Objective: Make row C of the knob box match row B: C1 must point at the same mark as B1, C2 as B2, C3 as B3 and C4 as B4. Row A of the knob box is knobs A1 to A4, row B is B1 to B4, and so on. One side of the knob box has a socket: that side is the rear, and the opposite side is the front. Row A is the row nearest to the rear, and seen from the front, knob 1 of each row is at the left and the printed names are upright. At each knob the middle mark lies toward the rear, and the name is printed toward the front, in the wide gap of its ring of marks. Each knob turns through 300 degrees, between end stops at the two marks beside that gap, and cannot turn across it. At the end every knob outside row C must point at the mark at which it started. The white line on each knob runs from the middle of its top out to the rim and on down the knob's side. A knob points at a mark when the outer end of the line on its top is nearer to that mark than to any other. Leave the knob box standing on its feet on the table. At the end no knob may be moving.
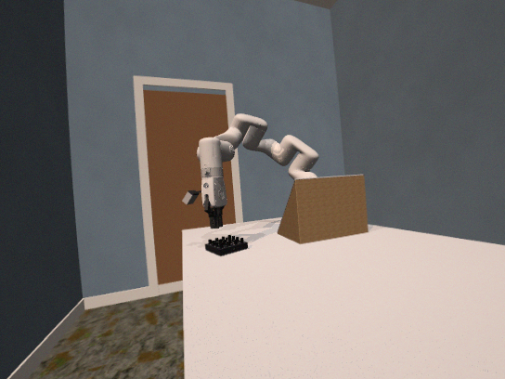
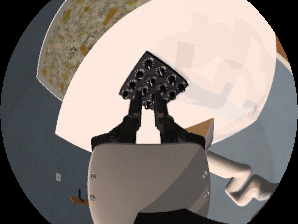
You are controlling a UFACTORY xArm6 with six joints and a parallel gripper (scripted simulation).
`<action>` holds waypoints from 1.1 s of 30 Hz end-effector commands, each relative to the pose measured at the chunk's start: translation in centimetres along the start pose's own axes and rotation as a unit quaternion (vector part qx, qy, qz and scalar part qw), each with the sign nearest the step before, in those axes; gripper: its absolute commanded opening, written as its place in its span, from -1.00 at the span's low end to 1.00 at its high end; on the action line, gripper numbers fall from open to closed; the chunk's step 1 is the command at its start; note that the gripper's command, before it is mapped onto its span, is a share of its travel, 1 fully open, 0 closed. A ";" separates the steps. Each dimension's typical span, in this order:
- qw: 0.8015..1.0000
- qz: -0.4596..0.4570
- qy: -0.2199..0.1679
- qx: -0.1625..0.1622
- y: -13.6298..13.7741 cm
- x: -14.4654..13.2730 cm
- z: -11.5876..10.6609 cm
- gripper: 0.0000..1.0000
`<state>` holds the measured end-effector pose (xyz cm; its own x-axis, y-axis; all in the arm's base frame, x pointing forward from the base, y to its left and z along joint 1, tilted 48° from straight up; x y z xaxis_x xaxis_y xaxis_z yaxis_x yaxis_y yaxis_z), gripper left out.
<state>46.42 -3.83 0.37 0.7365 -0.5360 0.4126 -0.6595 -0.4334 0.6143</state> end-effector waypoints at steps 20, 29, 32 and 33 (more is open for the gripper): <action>0.956 0.294 0.003 0.002 -1.5 1.0 -0.8 -0.61; 0.955 0.296 0.003 0.002 -1.5 1.0 -0.8 -0.61; 0.955 0.296 0.003 0.002 -1.5 1.0 -0.8 -0.61; 0.955 0.296 0.003 0.002 -1.5 1.0 -0.8 -0.61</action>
Point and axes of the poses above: the point where the finger pads meet when closed, its own z axis out along the fingers, its own y axis across the jaws, x = y × z, the point moved 5 cm from there along -z, back along the fingers
